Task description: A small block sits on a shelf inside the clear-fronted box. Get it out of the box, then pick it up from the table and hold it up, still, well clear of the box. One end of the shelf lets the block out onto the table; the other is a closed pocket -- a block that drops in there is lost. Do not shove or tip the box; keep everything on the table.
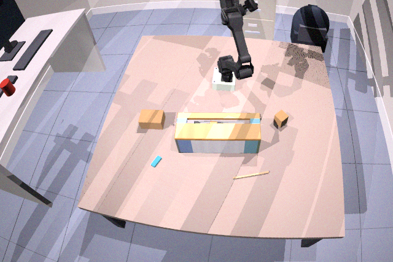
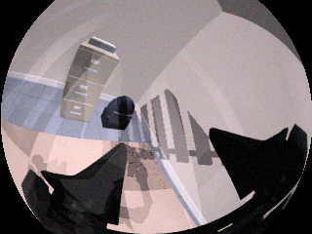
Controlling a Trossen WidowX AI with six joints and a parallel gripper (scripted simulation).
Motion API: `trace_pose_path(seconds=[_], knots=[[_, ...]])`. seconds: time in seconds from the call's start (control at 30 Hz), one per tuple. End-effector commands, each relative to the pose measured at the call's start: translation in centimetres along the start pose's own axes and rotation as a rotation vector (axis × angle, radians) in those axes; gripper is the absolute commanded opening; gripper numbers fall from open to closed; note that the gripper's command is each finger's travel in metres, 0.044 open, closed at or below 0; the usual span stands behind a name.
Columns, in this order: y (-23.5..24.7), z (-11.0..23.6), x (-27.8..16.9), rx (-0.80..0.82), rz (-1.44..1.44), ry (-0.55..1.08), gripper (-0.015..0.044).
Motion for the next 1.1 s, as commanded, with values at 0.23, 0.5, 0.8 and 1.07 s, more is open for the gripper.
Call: trace_pose_path(seconds=[0.23,0.5,0.8,1.07], knots=[[6.9,0.2,5.5,0.408,0.021,-0.183,0.0400],[14.5,4.7,8.9,0.842,0.168,-0.312,0.0400],[21.3,14.2,8.6,1.289,0.332,-0.296,0.0400],[23.9,24.7,3.0,1.604,0.603,-0.168,0.0400]])
Point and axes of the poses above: the point midway between the two fingers, 35 mm back from their tips, its own z axis back along the fingers, its own y axis across the jaws, x = y × z, the point moved 5 cm from there along z, back along the fingers, and after that the axes turned 2 degrees about -z, right-handed, at the moved point
